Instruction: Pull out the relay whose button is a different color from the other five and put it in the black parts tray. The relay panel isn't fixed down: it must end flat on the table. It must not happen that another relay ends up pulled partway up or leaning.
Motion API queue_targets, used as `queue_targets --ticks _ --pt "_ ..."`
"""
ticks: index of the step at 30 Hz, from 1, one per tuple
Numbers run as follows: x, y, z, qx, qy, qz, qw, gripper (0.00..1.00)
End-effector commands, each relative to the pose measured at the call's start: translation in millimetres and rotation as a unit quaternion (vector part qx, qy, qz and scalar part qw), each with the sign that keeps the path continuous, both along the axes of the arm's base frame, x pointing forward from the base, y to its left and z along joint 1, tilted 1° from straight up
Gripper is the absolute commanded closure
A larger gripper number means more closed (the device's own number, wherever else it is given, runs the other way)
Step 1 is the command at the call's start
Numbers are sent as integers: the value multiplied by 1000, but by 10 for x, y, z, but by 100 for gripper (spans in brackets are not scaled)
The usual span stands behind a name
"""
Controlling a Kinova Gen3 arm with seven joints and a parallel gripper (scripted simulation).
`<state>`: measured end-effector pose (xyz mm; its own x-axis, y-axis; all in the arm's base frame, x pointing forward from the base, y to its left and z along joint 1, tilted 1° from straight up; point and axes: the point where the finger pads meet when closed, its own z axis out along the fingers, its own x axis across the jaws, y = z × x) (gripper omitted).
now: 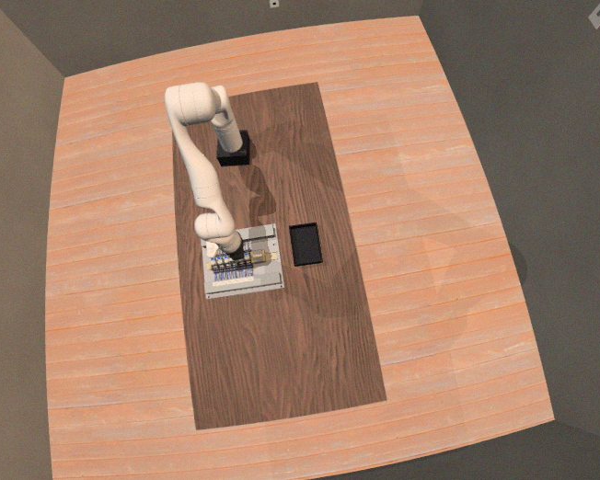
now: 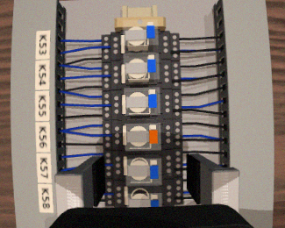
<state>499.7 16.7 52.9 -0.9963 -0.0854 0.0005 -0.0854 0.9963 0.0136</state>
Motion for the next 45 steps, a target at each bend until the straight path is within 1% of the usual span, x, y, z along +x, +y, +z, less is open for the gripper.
queue_targets --ticks 1,4,45 --pt "24 -156 -7 1 -1 0 1000 2" --pt "26 -191 -10 1 -1 0 1000 2" --pt "27 -191 -32 1 -1 0 1000 2"
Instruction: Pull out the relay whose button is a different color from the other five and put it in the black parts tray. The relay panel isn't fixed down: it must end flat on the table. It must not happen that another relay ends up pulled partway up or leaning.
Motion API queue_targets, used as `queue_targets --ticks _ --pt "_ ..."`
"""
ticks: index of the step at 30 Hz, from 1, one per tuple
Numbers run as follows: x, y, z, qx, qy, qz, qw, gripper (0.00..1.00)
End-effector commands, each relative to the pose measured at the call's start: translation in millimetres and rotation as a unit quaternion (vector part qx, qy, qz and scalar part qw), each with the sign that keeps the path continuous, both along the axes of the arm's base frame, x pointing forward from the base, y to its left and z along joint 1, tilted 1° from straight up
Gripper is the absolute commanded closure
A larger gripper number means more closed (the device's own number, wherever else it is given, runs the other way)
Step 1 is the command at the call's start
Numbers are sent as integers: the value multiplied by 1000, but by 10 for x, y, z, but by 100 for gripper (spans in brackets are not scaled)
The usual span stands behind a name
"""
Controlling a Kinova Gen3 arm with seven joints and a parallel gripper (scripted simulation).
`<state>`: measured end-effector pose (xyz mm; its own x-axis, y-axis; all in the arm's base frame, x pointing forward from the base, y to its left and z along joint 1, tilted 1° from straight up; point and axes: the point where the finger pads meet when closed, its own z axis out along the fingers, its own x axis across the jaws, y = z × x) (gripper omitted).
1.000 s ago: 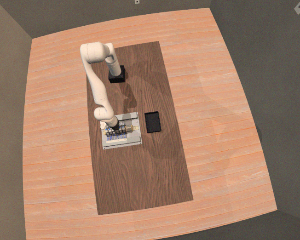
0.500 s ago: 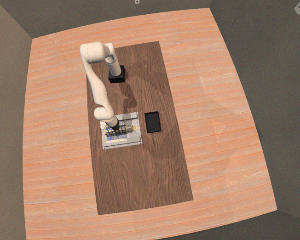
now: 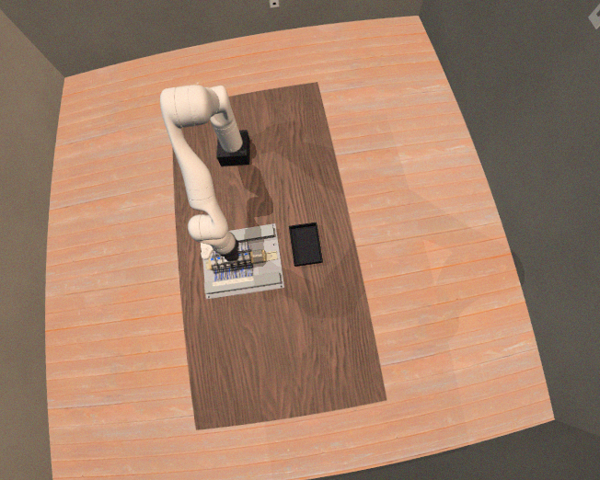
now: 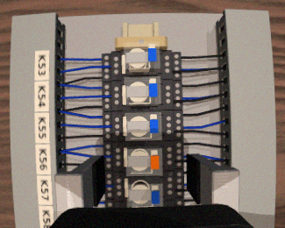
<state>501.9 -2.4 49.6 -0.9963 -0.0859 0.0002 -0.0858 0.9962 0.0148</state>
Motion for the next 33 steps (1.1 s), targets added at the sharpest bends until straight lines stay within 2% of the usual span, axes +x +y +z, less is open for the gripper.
queue_targets --ticks 1,16,33 --pt "5 0 1 0 -1 0 1000 2" --pt "12 6 -370 0 -1 0 1000 2" --pt "12 6 -408 0 -1 0 1000 2"
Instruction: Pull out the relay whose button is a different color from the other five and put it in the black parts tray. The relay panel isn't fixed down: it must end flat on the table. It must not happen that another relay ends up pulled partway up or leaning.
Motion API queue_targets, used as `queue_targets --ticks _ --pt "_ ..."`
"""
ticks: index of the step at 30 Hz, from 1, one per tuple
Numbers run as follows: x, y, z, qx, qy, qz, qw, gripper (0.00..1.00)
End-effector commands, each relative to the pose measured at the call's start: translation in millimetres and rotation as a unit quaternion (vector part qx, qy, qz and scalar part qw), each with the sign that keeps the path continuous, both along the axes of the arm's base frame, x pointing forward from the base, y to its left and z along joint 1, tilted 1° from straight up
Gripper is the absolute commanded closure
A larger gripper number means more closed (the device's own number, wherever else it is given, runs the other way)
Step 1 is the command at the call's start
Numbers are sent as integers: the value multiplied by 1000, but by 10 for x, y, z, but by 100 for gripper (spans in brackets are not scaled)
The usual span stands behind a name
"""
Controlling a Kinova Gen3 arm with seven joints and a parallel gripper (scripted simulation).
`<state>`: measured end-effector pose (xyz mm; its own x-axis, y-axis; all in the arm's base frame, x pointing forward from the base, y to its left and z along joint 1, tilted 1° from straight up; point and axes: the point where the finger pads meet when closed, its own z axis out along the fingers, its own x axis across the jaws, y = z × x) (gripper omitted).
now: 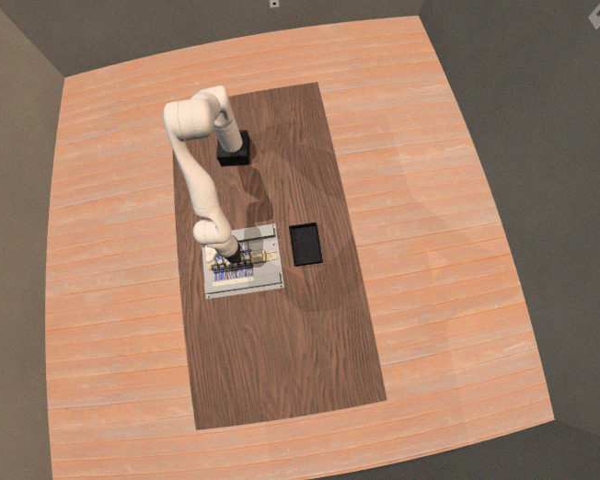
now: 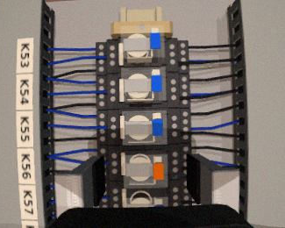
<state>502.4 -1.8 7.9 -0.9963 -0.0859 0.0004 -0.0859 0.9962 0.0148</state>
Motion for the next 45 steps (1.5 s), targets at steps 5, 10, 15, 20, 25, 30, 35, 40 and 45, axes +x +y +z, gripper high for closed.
queue_targets --ticks 5,10,15,20,25,30,35,40,45 --pt "7 0 10 0 -1 0 1000 2" --pt "7 0 10 0 -1 0 1000 2" --pt "7 0 10 0 -1 0 1000 2" --pt "7 0 10 0 -1 0 1000 2" --pt "7 0 10 0 -1 0 1000 2" --pt "7 0 7 0 -1 0 1000 2" --pt "7 0 -5 0 -1 0 1000 2" --pt "8 1 -27 0 -1 0 1000 2" --pt "8 1 -71 0 -1 0 1000 2"
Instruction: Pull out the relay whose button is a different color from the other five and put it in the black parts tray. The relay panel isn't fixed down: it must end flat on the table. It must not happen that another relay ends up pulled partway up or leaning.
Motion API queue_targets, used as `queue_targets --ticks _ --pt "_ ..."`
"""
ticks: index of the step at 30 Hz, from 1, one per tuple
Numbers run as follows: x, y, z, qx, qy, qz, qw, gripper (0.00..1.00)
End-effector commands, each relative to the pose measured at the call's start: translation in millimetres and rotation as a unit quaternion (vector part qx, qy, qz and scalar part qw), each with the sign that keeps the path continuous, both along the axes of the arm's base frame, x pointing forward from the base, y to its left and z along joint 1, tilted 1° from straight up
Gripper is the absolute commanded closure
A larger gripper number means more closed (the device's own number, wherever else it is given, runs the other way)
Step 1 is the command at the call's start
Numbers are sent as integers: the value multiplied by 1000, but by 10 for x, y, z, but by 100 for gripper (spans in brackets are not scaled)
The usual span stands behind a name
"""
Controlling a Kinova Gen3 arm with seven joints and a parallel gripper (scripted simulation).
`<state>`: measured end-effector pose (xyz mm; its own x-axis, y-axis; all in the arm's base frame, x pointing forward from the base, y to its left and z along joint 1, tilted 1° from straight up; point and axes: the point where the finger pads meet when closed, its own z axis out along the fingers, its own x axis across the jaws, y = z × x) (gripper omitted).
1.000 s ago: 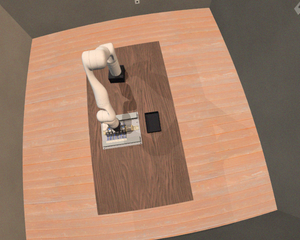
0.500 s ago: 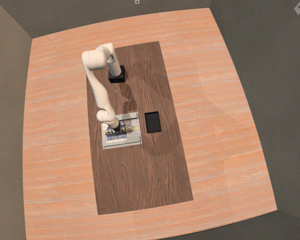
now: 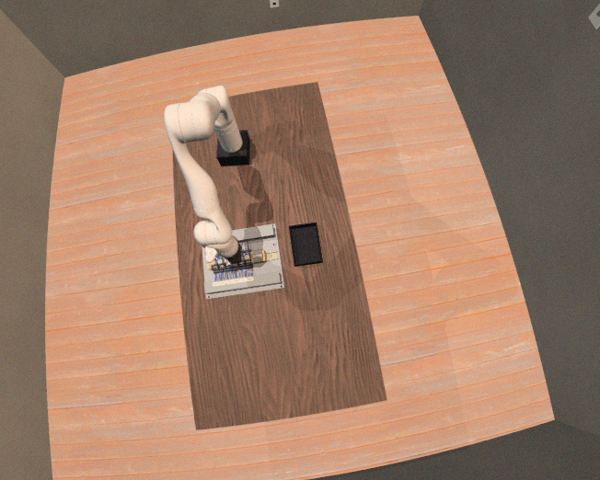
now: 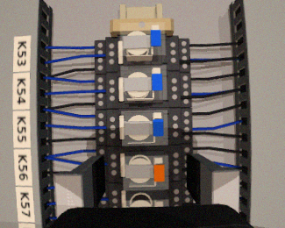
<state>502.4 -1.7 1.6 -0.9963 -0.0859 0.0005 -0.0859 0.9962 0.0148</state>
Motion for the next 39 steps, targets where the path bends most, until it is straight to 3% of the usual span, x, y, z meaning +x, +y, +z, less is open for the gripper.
queue_targets --ticks 1,23,39 --pt "8 1 -20 0 -1 0 1000 2" --pt "8 4 -233 0 -1 0 1000 2" --pt "8 4 -258 0 -1 0 1000 2"
